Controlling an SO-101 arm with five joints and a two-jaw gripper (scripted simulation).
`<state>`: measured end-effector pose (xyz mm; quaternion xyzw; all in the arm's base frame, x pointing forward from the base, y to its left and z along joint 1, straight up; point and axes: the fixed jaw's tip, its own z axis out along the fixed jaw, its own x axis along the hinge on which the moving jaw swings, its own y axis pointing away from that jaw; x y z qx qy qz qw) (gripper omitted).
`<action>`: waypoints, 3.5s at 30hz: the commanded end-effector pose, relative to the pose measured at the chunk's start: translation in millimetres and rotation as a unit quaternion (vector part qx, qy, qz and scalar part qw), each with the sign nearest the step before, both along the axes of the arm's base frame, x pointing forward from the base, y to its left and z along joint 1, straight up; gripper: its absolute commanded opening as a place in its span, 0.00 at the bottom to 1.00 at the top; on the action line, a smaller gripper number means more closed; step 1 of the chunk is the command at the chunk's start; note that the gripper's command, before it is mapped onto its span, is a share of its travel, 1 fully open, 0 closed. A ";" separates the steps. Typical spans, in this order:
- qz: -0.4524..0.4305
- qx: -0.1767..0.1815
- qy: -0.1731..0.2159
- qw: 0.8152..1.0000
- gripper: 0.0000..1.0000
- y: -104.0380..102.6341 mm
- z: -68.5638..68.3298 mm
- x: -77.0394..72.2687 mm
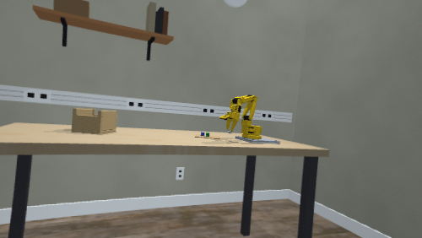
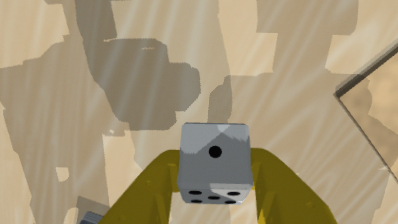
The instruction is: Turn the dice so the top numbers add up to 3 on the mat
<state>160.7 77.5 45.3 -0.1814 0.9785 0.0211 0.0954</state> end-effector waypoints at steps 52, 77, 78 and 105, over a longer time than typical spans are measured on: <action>0.054 0.129 -0.264 0.954 0.00 37.9 1.7 28.8; 0.071 0.185 -0.375 0.906 0.00 57.6 -2.0 48.3; 0.072 0.188 -0.380 0.902 0.00 58.4 -1.9 48.6; 0.078 0.211 -0.424 0.877 0.00 62.6 0.2 49.4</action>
